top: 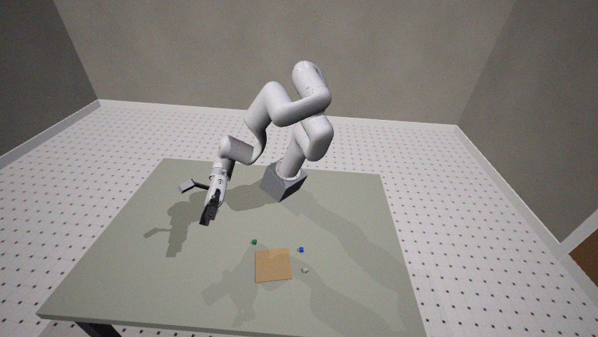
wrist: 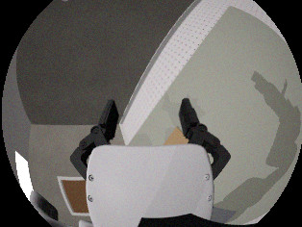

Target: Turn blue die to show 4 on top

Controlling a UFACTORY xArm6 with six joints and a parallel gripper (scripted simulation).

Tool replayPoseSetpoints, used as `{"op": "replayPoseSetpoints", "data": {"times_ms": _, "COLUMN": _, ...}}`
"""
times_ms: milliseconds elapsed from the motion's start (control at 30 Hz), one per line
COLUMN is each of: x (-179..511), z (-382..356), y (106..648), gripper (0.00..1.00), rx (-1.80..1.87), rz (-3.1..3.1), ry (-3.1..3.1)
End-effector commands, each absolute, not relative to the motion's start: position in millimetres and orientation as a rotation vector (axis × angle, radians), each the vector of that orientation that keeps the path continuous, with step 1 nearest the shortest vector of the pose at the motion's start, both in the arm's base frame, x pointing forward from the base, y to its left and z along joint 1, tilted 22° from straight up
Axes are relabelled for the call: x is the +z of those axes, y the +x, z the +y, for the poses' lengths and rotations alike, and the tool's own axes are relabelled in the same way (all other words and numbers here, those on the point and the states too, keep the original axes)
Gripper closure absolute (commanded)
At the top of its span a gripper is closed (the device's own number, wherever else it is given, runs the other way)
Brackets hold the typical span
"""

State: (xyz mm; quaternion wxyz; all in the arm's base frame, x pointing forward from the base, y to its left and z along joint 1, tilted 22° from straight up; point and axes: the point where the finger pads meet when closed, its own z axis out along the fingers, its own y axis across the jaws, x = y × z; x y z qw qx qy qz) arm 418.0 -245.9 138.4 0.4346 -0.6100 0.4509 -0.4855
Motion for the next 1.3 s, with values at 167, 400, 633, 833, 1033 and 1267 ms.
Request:
{"op": "replayPoseSetpoints", "data": {"times_ms": 167, "x": 140, "z": -247, "y": 418, "gripper": 0.00, "rx": -1.212, "rz": 1.121, "ry": -1.519}}
{"op": "replayPoseSetpoints", "data": {"times_ms": 400, "x": 140, "z": -247, "y": 418, "gripper": 0.00, "rx": -1.212, "rz": 1.121, "ry": -1.519}}
{"op": "replayPoseSetpoints", "data": {"times_ms": 633, "x": 138, "z": -242, "y": 419, "gripper": 0.00, "rx": -1.202, "rz": 1.108, "ry": -1.539}}
{"op": "replayPoseSetpoints", "data": {"times_ms": 833, "x": 121, "z": -195, "y": 417, "gripper": 0.00, "rx": -1.097, "rz": 0.954, "ry": -1.752}}
{"op": "replayPoseSetpoints", "data": {"times_ms": 1033, "x": 108, "z": -162, "y": 409, "gripper": 0.00, "rx": -1.015, "rz": 0.805, "ry": -1.918}}
{"op": "replayPoseSetpoints", "data": {"times_ms": 1267, "x": 95, "z": -133, "y": 398, "gripper": 0.00, "rx": -0.934, "rz": 0.631, "ry": -2.078}}
